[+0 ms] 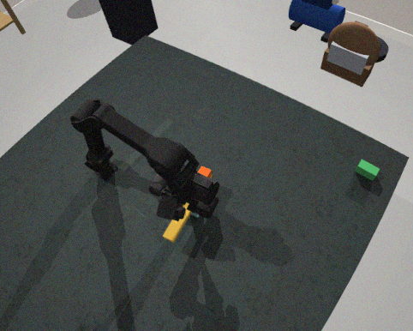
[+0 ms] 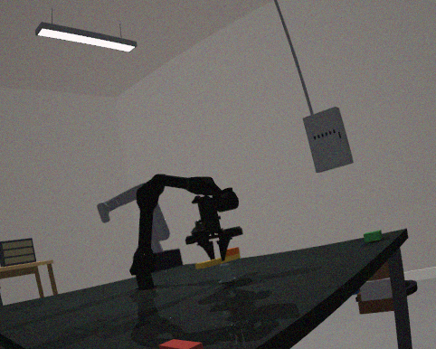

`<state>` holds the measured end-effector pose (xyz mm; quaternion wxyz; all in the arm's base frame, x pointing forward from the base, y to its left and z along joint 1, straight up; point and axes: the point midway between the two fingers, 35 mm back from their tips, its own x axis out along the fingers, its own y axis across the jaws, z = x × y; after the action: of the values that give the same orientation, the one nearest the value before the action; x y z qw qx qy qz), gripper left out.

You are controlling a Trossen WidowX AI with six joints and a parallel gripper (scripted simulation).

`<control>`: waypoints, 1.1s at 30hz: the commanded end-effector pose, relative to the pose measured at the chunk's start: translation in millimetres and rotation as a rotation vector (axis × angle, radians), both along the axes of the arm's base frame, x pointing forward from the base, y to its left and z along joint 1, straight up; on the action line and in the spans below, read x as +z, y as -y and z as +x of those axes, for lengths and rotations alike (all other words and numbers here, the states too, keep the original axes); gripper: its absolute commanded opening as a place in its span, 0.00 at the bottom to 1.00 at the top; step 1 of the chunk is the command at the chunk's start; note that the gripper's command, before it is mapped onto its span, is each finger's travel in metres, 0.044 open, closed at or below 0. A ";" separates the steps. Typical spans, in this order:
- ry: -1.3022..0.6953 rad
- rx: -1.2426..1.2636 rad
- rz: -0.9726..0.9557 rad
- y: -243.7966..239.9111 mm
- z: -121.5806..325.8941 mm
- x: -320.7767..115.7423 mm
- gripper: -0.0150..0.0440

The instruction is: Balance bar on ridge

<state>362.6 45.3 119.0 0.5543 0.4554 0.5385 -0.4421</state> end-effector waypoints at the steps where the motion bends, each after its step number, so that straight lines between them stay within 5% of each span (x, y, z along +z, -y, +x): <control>1: 0.001 0.004 0.003 -0.5 0.2 -0.4 0.25; 33: 0.001 0.004 0.003 -0.7 0.2 -3.1 0.25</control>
<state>362.7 45.4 116.4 0.5545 0.4554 0.5384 -0.4419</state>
